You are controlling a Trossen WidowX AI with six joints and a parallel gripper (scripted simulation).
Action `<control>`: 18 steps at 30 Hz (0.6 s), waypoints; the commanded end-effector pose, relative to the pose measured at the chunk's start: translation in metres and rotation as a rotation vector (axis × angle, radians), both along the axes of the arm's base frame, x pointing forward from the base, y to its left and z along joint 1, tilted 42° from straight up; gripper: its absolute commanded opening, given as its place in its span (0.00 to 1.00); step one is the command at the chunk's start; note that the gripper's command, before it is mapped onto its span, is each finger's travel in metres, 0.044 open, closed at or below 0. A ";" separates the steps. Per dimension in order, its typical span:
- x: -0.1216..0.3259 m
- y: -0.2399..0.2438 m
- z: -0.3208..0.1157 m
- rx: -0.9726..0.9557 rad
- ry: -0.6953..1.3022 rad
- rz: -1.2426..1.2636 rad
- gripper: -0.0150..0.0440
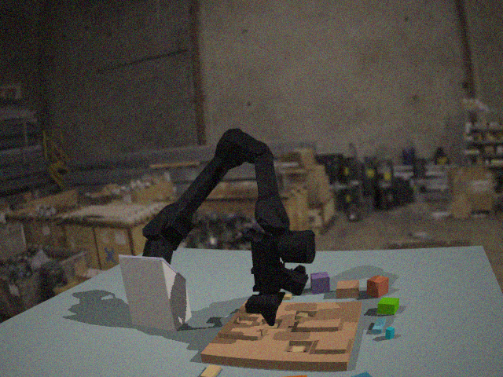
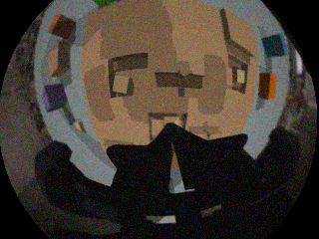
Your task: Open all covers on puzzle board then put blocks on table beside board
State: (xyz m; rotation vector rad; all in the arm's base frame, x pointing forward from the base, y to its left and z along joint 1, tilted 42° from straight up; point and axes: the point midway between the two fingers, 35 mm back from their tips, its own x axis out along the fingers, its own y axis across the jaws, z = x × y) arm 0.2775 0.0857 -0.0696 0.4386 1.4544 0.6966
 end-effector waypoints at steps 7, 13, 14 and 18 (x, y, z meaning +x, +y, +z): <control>-0.008 0.005 0.001 0.005 0.006 0.003 0.25; -0.009 0.005 0.001 0.005 0.006 0.003 0.25; -0.009 0.005 0.001 0.005 0.006 0.003 0.25; -0.009 0.005 0.001 0.005 0.004 0.005 0.25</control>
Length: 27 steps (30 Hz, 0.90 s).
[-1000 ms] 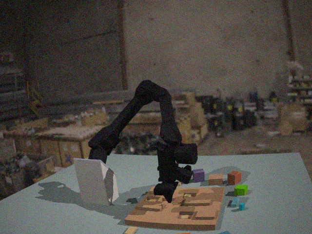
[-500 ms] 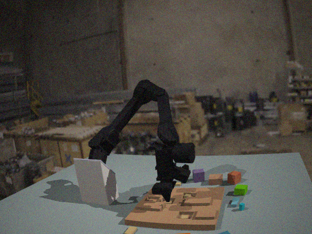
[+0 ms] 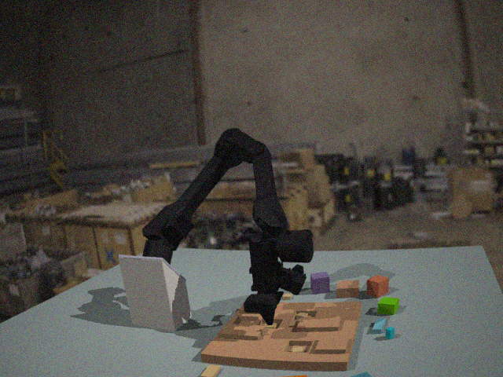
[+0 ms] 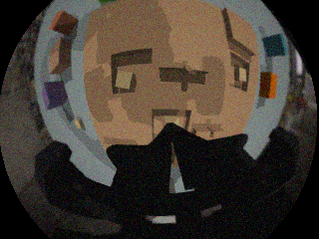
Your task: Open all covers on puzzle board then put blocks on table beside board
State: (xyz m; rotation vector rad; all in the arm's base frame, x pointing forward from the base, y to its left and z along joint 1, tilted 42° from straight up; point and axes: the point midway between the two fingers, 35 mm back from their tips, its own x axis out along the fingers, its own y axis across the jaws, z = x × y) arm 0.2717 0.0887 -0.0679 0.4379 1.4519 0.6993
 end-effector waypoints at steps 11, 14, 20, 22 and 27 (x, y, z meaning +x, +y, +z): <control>-0.003 0.002 0.000 0.004 0.007 0.003 0.25; -0.003 0.002 0.000 0.004 0.007 0.003 0.25; -0.003 0.002 0.000 0.004 0.007 0.003 0.25; -0.003 0.002 0.000 0.004 0.007 0.003 0.25; 0.000 -0.001 0.001 0.002 0.002 0.000 0.25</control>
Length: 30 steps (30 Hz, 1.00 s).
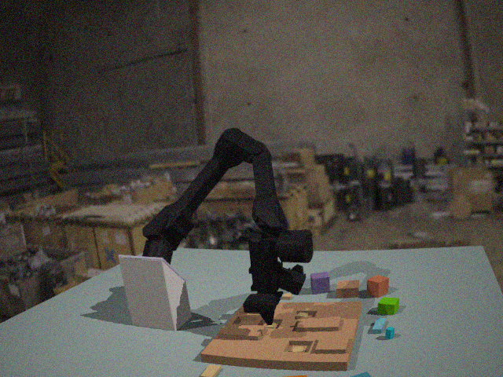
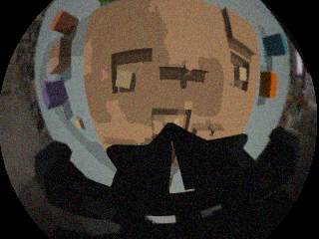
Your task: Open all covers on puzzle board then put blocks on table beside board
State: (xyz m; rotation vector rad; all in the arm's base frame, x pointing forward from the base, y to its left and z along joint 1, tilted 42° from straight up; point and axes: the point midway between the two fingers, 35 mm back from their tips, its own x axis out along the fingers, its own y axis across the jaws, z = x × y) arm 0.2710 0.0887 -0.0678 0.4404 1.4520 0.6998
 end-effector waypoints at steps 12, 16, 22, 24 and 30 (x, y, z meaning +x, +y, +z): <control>0.001 -0.011 0.009 0.001 0.016 -0.007 0.39; 0.004 -0.025 0.024 -0.002 0.016 -0.008 0.50; 0.005 -0.044 0.045 -0.002 0.017 -0.009 0.50; 0.005 -0.045 0.046 -0.002 0.017 -0.009 0.50; 0.005 -0.040 0.041 -0.003 0.017 -0.009 0.50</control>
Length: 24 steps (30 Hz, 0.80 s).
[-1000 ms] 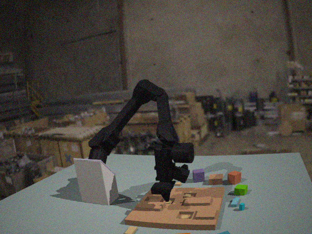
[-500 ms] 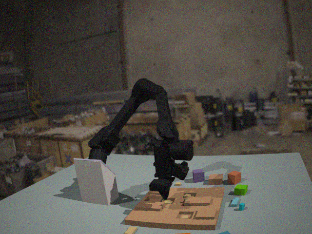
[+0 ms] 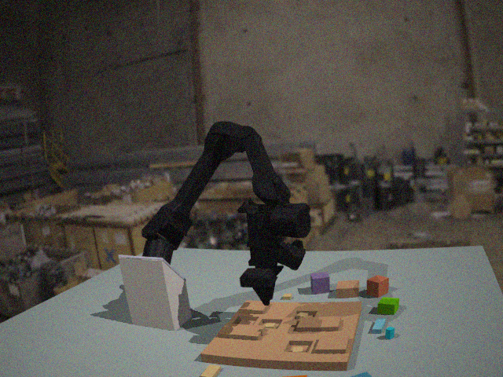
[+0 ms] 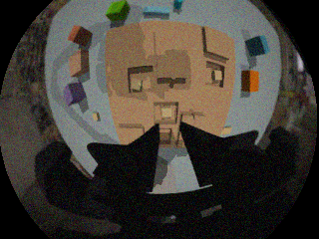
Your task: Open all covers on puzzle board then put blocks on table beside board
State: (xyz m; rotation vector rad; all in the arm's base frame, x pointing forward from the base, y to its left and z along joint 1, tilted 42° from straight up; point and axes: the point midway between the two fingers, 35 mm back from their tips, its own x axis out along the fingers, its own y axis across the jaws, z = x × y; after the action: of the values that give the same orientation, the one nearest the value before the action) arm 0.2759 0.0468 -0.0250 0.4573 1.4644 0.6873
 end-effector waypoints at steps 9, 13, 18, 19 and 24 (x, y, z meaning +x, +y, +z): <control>-0.001 0.019 -0.020 -0.002 -0.001 0.004 0.50; -0.002 0.022 -0.023 -0.001 -0.001 0.004 0.50; -0.002 0.022 -0.023 -0.001 -0.001 0.004 0.50; -0.002 0.022 -0.023 -0.001 -0.001 0.004 0.50; -0.002 0.022 -0.023 -0.001 -0.001 0.004 0.50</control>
State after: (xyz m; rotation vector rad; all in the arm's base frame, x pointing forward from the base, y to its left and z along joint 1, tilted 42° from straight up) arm 0.2744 0.0676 -0.0477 0.4470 1.4652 0.6905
